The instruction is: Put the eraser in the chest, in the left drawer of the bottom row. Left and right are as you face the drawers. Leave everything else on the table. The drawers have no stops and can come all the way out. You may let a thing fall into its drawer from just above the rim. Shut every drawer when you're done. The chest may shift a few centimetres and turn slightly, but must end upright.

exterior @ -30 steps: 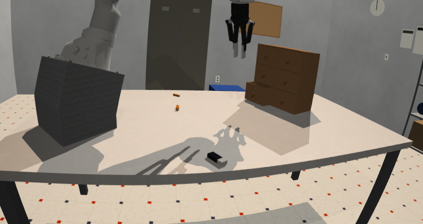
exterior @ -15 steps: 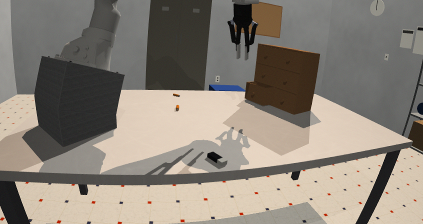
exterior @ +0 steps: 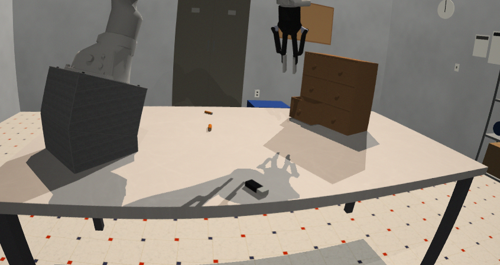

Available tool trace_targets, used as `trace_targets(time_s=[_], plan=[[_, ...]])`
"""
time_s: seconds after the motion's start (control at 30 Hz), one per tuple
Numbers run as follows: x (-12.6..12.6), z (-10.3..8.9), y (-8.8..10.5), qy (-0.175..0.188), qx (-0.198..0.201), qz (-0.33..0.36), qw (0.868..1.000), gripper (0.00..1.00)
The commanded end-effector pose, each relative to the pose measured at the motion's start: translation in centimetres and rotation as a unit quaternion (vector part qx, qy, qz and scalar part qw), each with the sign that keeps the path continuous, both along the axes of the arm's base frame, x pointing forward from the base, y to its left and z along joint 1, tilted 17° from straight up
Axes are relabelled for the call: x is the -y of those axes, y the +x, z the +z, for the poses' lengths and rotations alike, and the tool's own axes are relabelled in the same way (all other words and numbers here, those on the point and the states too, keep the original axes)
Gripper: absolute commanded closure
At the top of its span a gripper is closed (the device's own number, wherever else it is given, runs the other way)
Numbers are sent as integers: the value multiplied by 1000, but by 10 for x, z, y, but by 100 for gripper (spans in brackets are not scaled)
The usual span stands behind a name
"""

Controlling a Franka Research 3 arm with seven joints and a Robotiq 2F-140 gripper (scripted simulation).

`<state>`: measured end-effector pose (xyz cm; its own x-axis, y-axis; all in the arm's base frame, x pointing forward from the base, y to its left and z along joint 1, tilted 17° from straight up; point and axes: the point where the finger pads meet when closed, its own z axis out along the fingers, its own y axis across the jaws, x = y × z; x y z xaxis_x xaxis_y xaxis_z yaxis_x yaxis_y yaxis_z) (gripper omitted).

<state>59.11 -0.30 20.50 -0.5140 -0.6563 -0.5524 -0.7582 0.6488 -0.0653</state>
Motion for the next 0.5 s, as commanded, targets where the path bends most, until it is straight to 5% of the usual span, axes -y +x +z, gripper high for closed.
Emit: trace_targets(time_s=[0.0,0.47], plan=[[4,-3,1,-11,22,45,999,72],[23,-17,3,-19,41,74,996,72]])
